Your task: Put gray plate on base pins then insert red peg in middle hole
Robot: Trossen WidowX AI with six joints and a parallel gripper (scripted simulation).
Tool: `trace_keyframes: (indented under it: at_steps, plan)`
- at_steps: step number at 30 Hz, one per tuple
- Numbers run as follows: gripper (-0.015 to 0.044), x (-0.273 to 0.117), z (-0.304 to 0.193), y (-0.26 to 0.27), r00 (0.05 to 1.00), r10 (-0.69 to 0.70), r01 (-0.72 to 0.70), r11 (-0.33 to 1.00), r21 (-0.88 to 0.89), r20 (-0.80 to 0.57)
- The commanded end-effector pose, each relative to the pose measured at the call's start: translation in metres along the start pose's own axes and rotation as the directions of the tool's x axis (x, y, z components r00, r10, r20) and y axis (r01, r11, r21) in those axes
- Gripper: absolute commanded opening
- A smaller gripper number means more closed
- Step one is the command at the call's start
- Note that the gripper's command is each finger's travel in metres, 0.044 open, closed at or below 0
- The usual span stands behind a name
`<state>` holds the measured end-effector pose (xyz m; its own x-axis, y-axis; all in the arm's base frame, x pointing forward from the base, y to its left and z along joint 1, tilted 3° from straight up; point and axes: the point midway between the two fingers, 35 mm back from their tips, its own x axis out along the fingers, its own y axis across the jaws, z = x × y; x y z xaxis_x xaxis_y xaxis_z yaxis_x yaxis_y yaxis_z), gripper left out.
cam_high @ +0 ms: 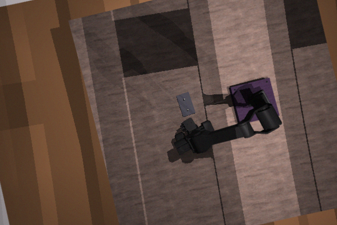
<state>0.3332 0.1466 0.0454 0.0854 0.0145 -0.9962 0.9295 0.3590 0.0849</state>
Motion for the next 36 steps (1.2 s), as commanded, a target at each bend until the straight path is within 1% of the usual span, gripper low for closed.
trace_keyframes:
  at_steps: [1,7,19,28,30,31,36]
  plan:
    - [0.0440,0.008,0.001,-0.001,1.000,-0.003,0.003,1.000,0.003,0.005]
    - [0.0440,0.015,0.001,-0.002,1.000,-0.003,0.003,1.000,0.003,0.005]
    - [0.0125,0.015,0.001,-0.002,1.000,-0.003,0.003,1.000,0.003,0.005]
    - [0.0065,0.015,0.001,-0.002,1.000,-0.003,0.003,1.000,0.003,0.005]
    - [0.0012,0.015,0.001,-0.002,1.000,-0.003,0.003,1.000,0.003,0.005]
    - [0.0000,0.013,0.001,-0.001,1.000,-0.003,0.003,1.000,0.003,0.005]
    - [0.0000,-0.001,0.000,0.002,1.000,-0.002,0.002,1.000,0.003,0.004]
